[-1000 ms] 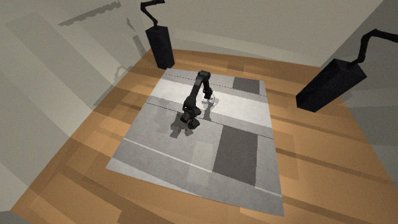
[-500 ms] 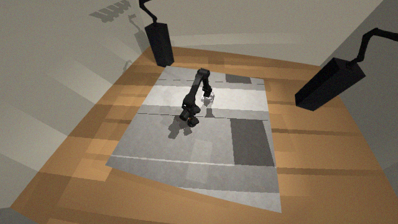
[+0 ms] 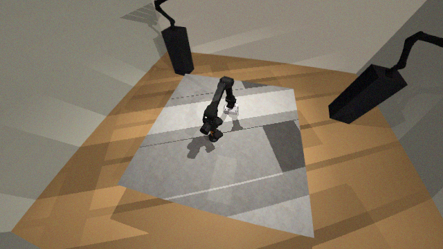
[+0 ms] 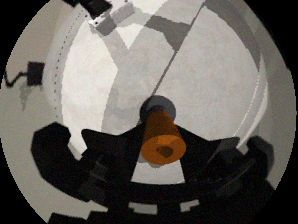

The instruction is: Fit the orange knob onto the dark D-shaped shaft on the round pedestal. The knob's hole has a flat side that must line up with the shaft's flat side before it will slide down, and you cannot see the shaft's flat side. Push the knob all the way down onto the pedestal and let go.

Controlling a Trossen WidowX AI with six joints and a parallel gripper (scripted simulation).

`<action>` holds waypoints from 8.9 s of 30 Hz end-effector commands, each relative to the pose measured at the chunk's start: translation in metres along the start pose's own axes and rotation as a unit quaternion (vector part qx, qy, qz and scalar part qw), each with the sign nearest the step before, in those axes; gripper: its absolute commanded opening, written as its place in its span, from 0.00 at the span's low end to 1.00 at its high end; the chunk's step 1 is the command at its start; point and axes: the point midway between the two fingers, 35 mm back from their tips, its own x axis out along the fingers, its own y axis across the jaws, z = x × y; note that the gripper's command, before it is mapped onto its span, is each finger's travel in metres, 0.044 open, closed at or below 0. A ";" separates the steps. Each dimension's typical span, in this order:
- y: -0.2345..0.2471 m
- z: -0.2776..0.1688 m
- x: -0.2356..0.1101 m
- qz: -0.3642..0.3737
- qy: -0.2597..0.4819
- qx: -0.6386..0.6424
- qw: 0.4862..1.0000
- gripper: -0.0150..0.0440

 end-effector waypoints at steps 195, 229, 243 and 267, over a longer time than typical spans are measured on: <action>-0.001 -0.001 0.002 -0.004 0.000 0.989 0.149 0.25; 0.002 0.004 -0.003 -0.004 0.000 0.999 0.045 0.25; -0.001 -0.001 -0.002 -0.004 0.000 0.999 0.045 0.25; 0.002 0.004 0.004 -0.004 0.000 0.999 0.045 0.25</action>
